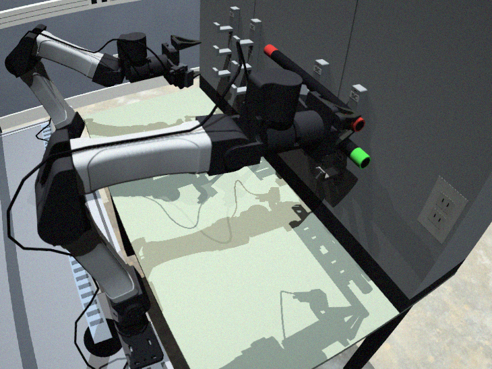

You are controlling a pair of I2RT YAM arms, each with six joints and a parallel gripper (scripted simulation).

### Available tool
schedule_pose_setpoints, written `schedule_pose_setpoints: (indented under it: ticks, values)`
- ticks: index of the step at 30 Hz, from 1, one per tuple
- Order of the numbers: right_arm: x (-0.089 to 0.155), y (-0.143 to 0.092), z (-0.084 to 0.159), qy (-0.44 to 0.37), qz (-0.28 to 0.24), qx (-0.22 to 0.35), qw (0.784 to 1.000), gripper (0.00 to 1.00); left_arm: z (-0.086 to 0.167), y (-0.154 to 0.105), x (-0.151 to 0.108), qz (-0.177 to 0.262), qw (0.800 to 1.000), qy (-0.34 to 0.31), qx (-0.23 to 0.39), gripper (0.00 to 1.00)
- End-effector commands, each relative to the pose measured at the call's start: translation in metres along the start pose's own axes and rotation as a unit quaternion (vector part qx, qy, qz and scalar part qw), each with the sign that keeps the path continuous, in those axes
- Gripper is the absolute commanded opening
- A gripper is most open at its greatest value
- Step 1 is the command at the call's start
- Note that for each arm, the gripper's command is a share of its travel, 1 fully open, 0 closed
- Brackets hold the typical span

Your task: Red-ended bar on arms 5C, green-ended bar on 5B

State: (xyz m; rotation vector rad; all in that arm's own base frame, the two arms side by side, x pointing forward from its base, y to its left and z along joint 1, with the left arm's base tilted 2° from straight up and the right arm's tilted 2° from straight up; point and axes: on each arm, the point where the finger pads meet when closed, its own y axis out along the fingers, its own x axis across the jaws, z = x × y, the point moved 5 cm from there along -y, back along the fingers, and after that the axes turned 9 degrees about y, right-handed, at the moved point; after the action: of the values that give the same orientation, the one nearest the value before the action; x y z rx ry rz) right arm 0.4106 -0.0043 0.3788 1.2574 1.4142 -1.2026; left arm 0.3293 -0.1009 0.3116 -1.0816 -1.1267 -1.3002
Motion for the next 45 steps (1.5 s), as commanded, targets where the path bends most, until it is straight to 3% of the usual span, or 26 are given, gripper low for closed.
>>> schedule_pose_setpoints:
  ticks: [1,34,45]
  values:
    - [-0.033,-0.007,0.000,0.008,0.038,-0.016,0.999,0.00,0.002,-0.005,-0.002,0.000,1.000,-0.004,-0.004,1.00]
    - [-0.012,-0.019,-0.004,0.008,0.038,-0.016,0.999,0.00,0.002,-0.005,-0.002,0.000,1.000,-0.004,-0.004,1.00]
    - [-0.013,-0.010,-0.004,0.008,0.038,-0.016,0.999,0.00,0.002,-0.005,-0.002,0.000,1.000,-0.004,-0.004,1.00]
